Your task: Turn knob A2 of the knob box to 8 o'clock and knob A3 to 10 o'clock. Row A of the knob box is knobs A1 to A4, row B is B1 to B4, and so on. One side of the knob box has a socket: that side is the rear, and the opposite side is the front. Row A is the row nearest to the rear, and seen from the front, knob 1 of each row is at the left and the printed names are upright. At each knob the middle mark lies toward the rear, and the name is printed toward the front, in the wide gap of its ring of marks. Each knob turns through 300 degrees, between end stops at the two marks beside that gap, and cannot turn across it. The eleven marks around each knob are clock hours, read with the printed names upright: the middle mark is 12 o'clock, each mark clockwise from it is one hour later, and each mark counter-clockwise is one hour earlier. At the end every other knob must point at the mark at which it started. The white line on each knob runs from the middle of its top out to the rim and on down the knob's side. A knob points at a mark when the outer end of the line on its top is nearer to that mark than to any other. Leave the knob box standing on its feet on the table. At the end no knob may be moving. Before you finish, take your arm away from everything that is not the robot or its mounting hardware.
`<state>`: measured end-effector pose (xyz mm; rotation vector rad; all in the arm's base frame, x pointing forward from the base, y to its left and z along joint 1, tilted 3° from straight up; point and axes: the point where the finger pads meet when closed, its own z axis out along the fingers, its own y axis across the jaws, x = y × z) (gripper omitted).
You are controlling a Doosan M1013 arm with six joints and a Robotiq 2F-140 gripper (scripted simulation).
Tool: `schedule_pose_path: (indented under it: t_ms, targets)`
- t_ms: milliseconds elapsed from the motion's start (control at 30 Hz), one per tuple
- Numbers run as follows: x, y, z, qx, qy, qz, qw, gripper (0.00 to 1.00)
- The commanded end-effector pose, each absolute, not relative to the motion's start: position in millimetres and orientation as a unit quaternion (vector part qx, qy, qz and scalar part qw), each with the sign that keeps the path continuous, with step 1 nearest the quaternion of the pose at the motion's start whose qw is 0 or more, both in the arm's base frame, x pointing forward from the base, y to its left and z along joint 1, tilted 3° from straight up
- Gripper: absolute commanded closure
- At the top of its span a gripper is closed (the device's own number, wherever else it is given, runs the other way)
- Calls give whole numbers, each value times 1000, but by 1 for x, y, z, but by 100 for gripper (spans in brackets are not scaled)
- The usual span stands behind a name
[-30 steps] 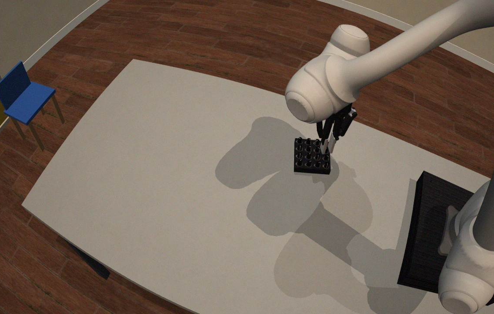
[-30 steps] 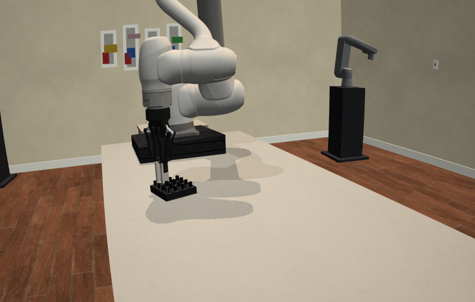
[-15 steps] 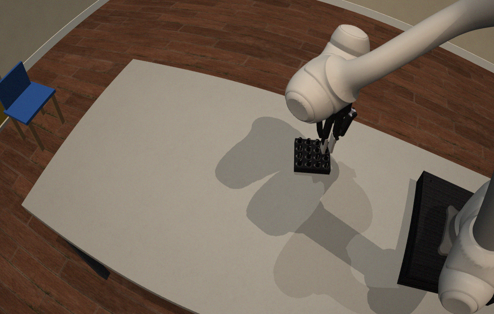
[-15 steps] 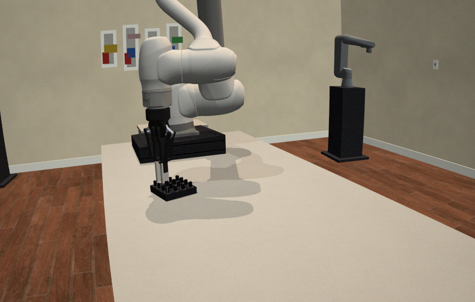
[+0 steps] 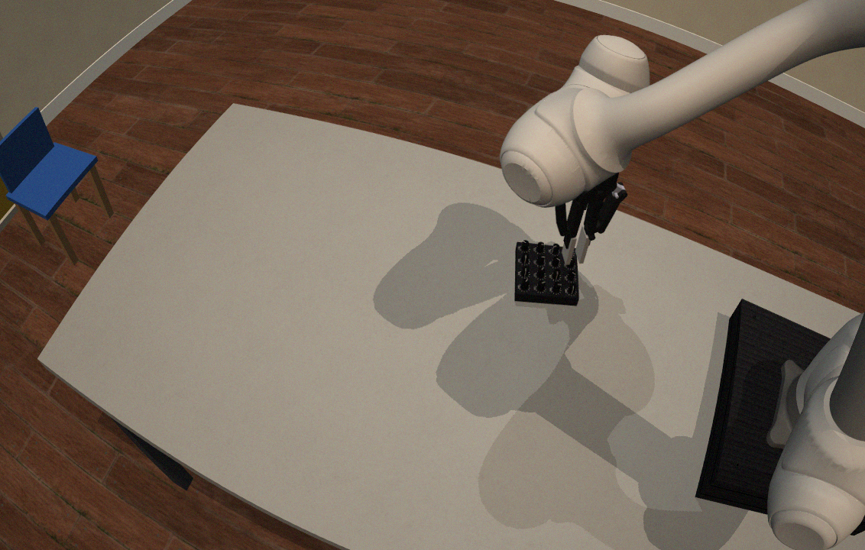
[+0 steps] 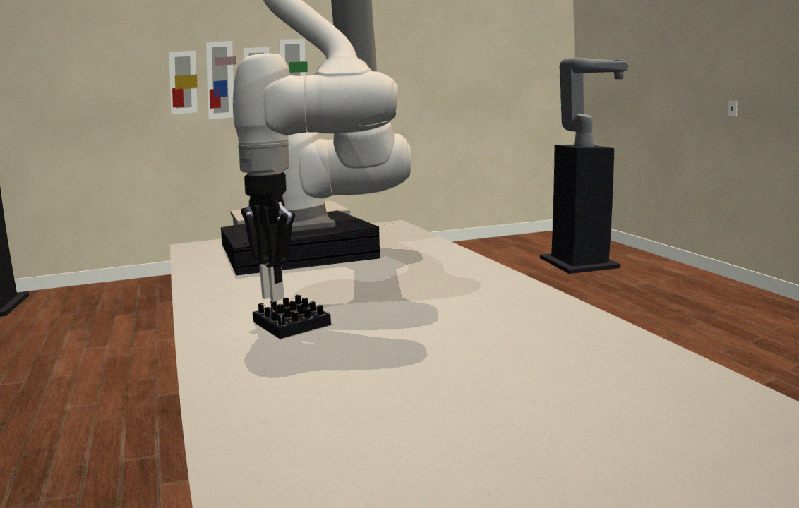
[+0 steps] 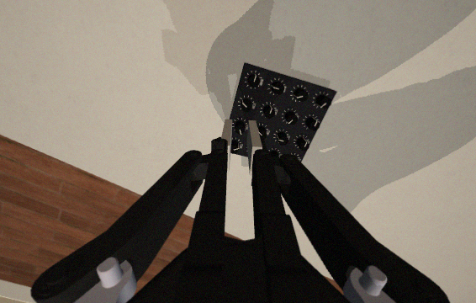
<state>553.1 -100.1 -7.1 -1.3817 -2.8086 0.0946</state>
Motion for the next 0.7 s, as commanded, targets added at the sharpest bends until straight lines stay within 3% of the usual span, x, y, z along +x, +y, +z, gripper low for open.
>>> schedule_pose_path:
  t_ms: [0,667]
  targets:
    - [553,-100,0,-441,-897,30,5,88]
    - [554,-99,17,-441,-897,30,5,88]
